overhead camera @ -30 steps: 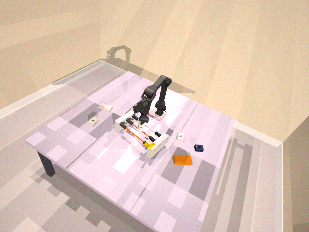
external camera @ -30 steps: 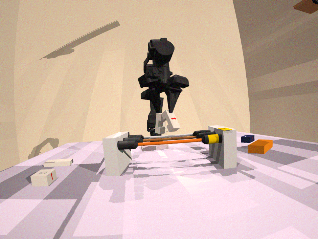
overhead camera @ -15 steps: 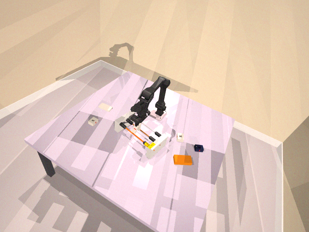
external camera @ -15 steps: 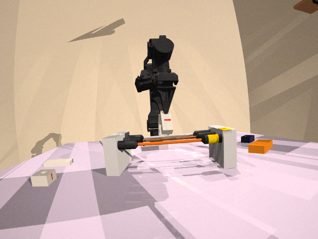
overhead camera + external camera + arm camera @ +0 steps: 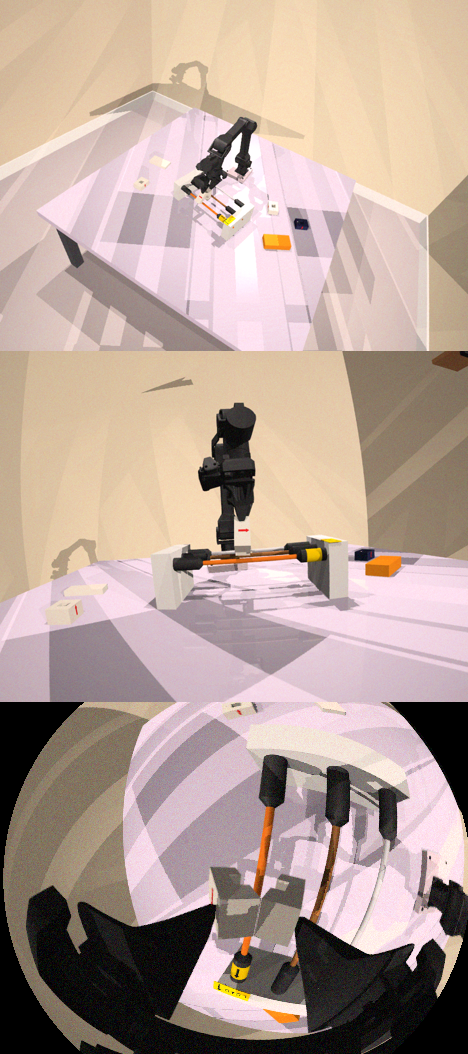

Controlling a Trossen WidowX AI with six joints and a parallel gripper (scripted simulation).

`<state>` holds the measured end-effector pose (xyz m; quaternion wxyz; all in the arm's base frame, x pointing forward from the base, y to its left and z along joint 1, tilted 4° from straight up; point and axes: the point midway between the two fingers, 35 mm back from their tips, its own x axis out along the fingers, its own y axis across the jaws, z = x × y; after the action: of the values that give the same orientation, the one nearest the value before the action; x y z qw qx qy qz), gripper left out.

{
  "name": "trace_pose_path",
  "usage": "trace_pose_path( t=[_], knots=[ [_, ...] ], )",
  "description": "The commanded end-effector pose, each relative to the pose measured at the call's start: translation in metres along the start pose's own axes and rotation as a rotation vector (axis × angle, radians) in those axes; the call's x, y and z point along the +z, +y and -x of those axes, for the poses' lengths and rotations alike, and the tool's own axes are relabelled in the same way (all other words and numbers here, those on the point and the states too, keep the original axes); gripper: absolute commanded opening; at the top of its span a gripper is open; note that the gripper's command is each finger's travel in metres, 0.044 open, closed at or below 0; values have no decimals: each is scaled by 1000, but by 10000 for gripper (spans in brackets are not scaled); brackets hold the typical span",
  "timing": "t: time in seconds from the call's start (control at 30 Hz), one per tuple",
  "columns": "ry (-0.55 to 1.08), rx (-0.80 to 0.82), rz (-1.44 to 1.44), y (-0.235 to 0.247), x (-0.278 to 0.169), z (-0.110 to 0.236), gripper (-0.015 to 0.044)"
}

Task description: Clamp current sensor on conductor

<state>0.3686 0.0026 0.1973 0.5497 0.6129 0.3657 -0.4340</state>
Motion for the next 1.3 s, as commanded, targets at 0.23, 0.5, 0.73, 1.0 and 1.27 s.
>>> trace_pose_path(
  t=[0.23, 0.5, 0.73, 1.0, 1.27],
  knots=[
    [-7, -7, -6, -1, 1, -20, 0],
    [-7, -7, -6, -1, 1, -33, 0],
    [-7, -7, -6, -2, 1, -44, 0],
    [-2, -2, -5, -1, 1, -42, 0],
    [-2, -2, -5, -1, 1, -42, 0]
  ],
)
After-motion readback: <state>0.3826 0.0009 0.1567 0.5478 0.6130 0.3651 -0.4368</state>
